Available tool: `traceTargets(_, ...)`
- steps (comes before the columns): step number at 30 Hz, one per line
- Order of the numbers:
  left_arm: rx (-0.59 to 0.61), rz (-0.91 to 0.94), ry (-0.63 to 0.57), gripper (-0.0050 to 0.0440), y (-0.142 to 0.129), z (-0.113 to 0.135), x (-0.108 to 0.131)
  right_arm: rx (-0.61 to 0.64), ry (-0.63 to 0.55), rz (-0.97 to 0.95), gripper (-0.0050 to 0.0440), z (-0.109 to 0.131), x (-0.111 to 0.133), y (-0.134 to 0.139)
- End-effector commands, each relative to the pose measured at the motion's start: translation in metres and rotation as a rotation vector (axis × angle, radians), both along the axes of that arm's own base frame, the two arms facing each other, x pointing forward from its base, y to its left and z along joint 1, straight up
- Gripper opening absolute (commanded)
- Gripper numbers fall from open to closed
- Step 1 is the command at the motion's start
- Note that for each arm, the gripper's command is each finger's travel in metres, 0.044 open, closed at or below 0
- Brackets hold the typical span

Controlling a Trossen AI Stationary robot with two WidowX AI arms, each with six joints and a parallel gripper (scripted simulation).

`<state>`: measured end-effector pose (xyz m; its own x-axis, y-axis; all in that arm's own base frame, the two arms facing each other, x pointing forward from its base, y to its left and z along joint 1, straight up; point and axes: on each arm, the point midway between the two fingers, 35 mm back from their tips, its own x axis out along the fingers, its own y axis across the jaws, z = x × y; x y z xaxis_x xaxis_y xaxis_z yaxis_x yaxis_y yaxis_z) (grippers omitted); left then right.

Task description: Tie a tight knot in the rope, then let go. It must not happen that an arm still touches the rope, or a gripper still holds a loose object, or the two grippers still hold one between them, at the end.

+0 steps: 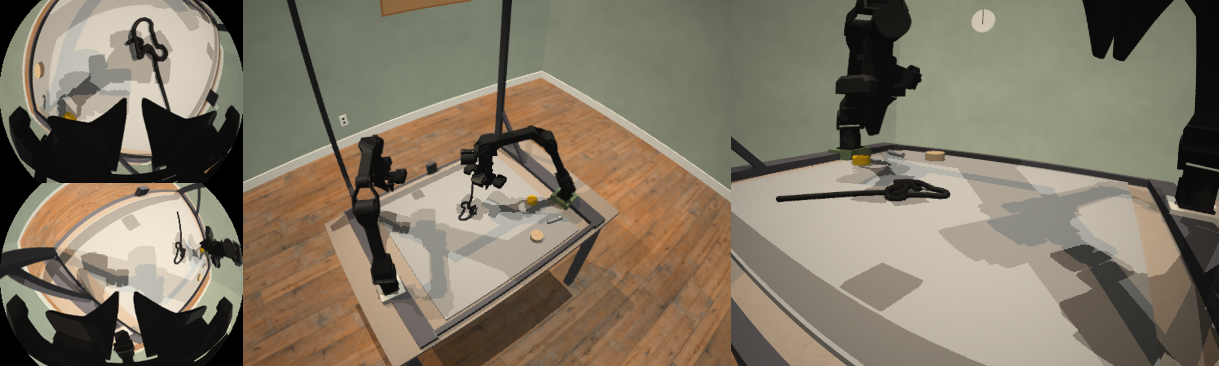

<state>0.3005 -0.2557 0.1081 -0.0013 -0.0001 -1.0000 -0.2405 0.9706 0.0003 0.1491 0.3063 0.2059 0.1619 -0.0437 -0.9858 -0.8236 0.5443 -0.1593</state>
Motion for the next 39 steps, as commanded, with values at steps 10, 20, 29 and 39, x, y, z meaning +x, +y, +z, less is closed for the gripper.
traceTargets(10,-0.017,-0.002,-0.024,0.0085,0.004,-0.006,0.036,0.023,-0.010,-0.003,0.0085,0.008,0.000,-0.001)
traceTargets(20,-0.016,-0.002,-0.025,0.0085,0.007,-0.014,0.056,0.023,-0.010,-0.003,0.0085,0.008,0.000,-0.001)
traceTargets(29,-0.016,-0.002,-0.026,0.0085,0.011,-0.023,0.077,0.023,-0.010,-0.003,0.0085,0.008,0.000,-0.001)
traceTargets(39,-0.016,-0.002,-0.027,0.0085,0.015,-0.032,0.098,0.023,-0.010,-0.003,0.0085,0.008,0.000,-0.001)
